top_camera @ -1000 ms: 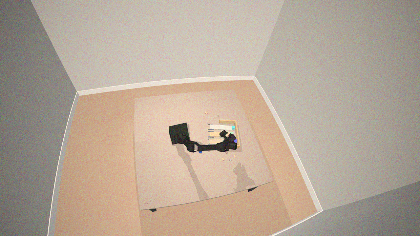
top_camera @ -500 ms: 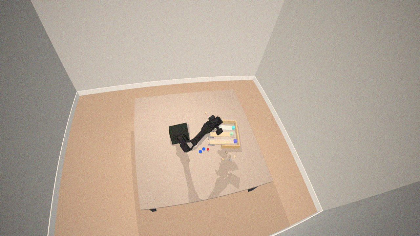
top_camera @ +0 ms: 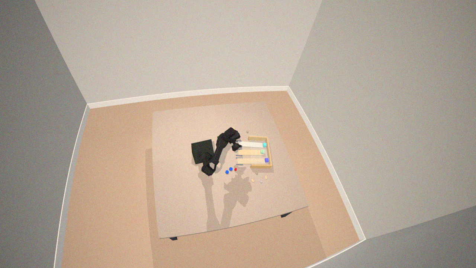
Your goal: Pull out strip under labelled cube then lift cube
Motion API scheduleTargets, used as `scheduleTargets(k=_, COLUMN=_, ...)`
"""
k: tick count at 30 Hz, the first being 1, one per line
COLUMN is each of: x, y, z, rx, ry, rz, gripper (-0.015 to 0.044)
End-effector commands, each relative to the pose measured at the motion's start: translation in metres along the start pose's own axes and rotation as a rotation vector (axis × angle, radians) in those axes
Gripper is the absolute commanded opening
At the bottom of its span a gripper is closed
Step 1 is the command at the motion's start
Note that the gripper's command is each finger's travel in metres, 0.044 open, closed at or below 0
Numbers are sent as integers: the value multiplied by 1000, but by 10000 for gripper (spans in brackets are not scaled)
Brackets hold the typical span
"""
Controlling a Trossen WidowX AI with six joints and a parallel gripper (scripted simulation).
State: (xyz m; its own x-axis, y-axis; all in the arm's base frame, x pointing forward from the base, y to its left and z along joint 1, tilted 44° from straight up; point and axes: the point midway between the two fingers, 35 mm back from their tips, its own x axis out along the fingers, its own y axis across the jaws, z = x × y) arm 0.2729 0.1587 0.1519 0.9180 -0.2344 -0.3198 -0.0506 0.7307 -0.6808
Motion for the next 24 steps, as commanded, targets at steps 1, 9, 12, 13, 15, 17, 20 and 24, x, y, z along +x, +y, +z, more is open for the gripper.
scheduleTargets(k=1, x=-1, y=0, z=-6, rx=-1, ry=1, rz=-12, gripper=400)
scheduleTargets(k=9, x=-1, y=0, z=-6, rx=-1, ry=1, rz=-12, gripper=400)
scheduleTargets(k=12, x=1, y=2, z=-5, rx=-1, ry=12, rz=-6, gripper=348)
scheduleTargets(k=13, x=4, y=5, z=-4, rx=1, ry=26, rz=3, gripper=321)
scheduleTargets(k=15, x=14, y=12, z=-1, rx=6, ry=74, rz=29, gripper=269)
scheduleTargets(k=17, x=29, y=21, z=-1, rx=17, ry=152, rz=55, gripper=216)
scheduleTargets(k=20, x=50, y=27, z=-4, rx=32, ry=290, rz=59, gripper=138)
scheduleTargets(k=24, x=83, y=23, z=-19, rx=73, ry=502, rz=24, gripper=33)
